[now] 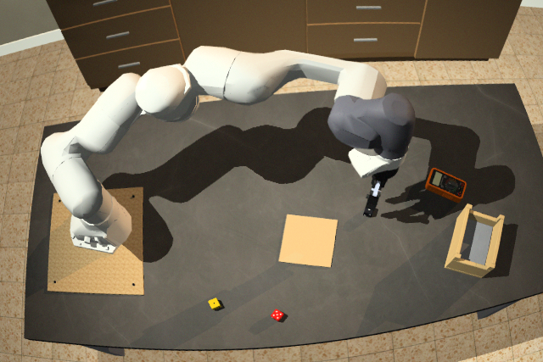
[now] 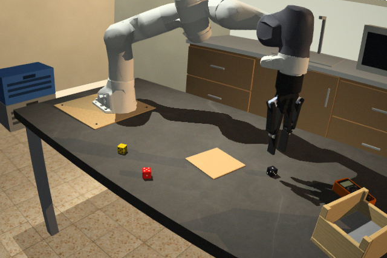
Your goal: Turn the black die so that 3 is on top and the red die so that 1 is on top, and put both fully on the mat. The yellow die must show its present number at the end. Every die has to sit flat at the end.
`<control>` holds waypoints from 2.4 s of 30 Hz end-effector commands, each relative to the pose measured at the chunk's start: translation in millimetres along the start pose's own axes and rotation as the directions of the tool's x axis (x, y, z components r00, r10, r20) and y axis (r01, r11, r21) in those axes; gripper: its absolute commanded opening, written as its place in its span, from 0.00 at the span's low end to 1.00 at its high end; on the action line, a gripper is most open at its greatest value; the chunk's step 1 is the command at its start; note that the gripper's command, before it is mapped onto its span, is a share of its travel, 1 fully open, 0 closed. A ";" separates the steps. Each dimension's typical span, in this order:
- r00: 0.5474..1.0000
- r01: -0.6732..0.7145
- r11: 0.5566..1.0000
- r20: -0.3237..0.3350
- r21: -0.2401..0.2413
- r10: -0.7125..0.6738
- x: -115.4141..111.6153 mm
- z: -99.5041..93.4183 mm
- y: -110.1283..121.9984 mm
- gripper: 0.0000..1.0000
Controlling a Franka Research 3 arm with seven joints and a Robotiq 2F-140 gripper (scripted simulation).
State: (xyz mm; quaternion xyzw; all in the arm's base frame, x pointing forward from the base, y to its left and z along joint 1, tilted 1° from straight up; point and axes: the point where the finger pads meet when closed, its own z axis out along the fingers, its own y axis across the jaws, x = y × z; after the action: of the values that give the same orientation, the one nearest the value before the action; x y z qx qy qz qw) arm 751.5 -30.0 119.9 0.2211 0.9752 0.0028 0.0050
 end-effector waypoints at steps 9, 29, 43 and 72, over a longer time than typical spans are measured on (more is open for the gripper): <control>1.000 -0.008 1.000 -0.003 -0.001 0.008 0.4 8.2 0.3 0.32; 1.000 -0.008 1.000 -0.003 -0.001 0.008 -0.4 35.5 0.8 0.32; 1.000 -0.008 1.000 -0.003 -0.001 0.008 -0.8 48.7 1.0 0.32; 1.000 -0.008 1.000 -0.003 -0.001 0.008 -0.9 52.0 1.0 0.32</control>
State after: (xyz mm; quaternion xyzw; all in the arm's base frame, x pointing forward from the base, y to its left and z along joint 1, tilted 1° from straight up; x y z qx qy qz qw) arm 752.9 -28.3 68.9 0.2265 0.9740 0.0029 0.0028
